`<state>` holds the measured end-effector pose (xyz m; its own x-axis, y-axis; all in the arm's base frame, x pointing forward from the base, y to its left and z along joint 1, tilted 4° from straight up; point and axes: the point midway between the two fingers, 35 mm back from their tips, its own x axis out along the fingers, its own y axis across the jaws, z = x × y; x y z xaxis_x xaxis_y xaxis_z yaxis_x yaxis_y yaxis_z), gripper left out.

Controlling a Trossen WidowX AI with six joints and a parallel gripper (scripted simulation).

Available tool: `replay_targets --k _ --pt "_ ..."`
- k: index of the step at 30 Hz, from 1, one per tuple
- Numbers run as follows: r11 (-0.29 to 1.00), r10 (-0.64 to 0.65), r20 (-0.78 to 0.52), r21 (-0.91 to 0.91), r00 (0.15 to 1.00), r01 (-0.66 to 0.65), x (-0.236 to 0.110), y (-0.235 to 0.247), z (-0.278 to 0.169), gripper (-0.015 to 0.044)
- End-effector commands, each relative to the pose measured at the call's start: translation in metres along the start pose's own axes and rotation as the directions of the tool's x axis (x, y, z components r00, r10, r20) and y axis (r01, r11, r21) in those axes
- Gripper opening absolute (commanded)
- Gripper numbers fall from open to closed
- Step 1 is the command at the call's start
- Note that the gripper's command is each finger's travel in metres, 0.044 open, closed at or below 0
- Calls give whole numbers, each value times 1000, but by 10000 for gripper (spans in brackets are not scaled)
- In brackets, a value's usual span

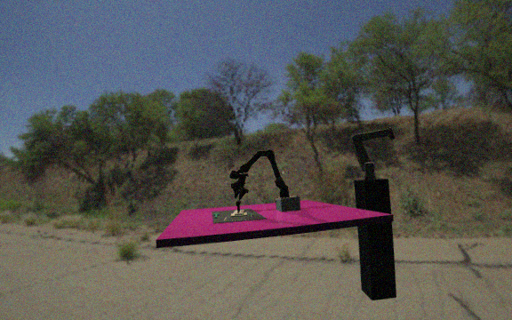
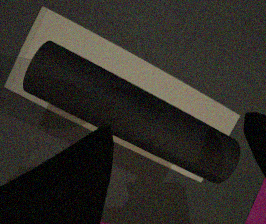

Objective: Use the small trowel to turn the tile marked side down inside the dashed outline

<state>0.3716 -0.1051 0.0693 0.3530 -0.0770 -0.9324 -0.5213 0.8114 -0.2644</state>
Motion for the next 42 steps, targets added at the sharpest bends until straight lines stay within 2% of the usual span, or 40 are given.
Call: replay_targets --k 1,9,18,30,42 --pt "989 -29 15 146 999 27 -1 0 -9 300" --pt "921 -70 76 388 995 35 3 3 -9 300" --pt "771 -117 146 637 982 -3 6 8 -10 300" --pt "470 -186 217 876 958 -107 10 14 -14 300" --pt "121 -242 295 954 924 -273 15 26 -17 300"
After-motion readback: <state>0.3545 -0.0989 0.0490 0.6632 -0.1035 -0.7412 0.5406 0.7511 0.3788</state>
